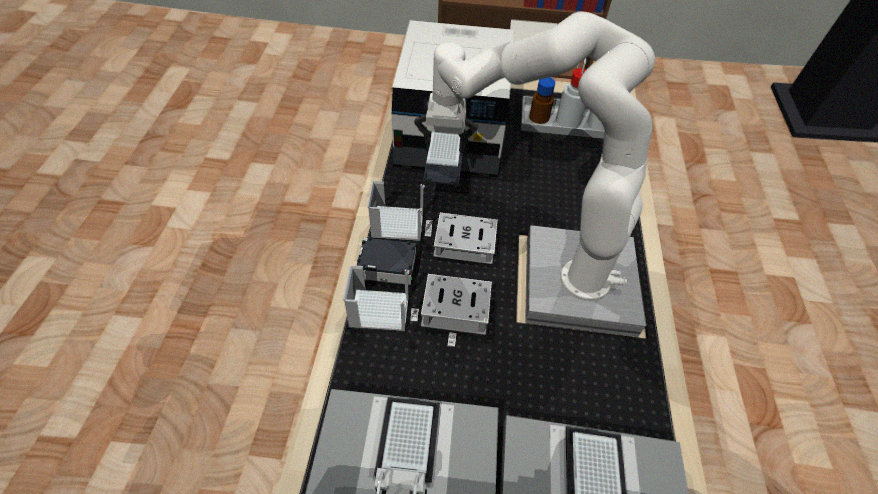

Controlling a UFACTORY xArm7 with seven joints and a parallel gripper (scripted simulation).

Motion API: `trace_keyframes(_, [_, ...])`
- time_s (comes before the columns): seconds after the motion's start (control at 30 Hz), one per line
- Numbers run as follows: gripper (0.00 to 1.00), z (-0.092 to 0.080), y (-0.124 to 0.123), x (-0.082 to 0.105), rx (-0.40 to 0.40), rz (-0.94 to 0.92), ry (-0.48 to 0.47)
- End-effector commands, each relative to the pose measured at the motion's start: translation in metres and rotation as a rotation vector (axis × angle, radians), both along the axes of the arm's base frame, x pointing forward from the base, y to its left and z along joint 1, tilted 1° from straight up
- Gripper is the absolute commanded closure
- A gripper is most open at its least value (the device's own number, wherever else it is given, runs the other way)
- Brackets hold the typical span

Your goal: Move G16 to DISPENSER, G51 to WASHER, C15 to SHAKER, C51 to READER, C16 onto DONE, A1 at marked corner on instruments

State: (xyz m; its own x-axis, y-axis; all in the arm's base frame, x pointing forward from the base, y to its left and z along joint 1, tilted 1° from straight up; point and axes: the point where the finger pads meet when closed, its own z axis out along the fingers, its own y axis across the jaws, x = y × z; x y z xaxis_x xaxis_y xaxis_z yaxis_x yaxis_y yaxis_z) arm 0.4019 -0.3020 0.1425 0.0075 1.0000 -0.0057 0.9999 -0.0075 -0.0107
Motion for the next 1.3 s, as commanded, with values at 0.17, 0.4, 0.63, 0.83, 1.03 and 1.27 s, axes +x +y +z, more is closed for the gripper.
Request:
trace_keyframes(0.17, [1.00, -0.008, -0.001, 0.001, -0.003, 0.000, -0.005])
trace_keyframes(0.4, [1.00, -0.018, -0.001, 0.001, -0.003, 0.000, -0.005])
trace_keyframes(0.63, [1.00, -0.024, -0.001, 0.001, -0.003, 0.000, -0.005])
trace_keyframes(0.83, [1.00, -0.026, -0.001, 0.001, -0.003, 0.000, -0.005])
trace_keyframes(1.03, [1.00, -0.026, -0.001, 0.001, -0.003, 0.000, -0.005])
trace_keyframes(1.27, [1.00, -0.026, -0.001, 0.001, -0.003, 0.000, -0.005])
